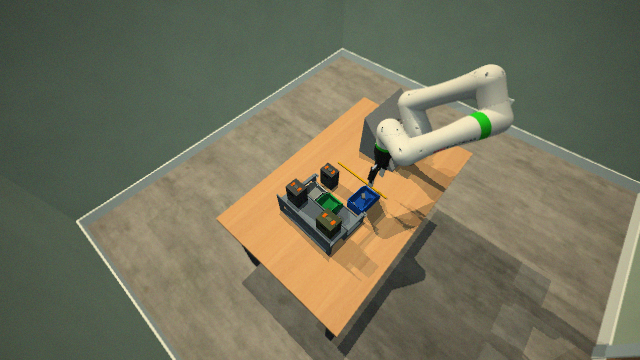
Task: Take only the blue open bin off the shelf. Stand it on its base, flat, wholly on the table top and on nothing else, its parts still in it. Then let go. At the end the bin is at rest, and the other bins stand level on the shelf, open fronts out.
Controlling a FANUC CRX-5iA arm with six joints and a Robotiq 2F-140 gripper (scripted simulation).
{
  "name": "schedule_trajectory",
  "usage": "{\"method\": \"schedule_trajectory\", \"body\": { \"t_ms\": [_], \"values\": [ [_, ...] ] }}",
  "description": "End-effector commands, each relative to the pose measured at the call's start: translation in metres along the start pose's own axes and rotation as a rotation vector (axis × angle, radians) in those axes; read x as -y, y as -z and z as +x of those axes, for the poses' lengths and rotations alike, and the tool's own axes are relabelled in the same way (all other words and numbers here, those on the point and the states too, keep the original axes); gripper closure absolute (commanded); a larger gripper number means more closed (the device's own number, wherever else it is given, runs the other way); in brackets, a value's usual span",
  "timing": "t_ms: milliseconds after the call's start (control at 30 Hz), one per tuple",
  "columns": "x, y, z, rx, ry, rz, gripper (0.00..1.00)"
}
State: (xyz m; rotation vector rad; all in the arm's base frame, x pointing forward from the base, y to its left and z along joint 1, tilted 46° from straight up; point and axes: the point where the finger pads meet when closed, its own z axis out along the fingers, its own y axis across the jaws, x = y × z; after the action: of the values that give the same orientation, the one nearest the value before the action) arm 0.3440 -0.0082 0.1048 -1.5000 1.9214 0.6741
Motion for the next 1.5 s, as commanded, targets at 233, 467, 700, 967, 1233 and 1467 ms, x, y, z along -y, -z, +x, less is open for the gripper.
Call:
{"method": "schedule_trajectory", "body": {
  "t_ms": [233,467,700,967,1233,1467],
  "values": [
    [0.000,-0.008,0.000,0.000,0.000,0.001,0.43],
    [0.000,-0.008,0.000,0.000,0.000,0.001,0.43],
    [0.000,-0.012,0.000,0.000,0.000,0.000,0.43],
    [0.000,-0.012,0.000,0.000,0.000,0.000,0.43],
    [0.000,-0.014,0.000,0.000,0.000,0.000,0.43],
    [0.000,-0.014,0.000,0.000,0.000,0.000,0.43]
  ]
}}
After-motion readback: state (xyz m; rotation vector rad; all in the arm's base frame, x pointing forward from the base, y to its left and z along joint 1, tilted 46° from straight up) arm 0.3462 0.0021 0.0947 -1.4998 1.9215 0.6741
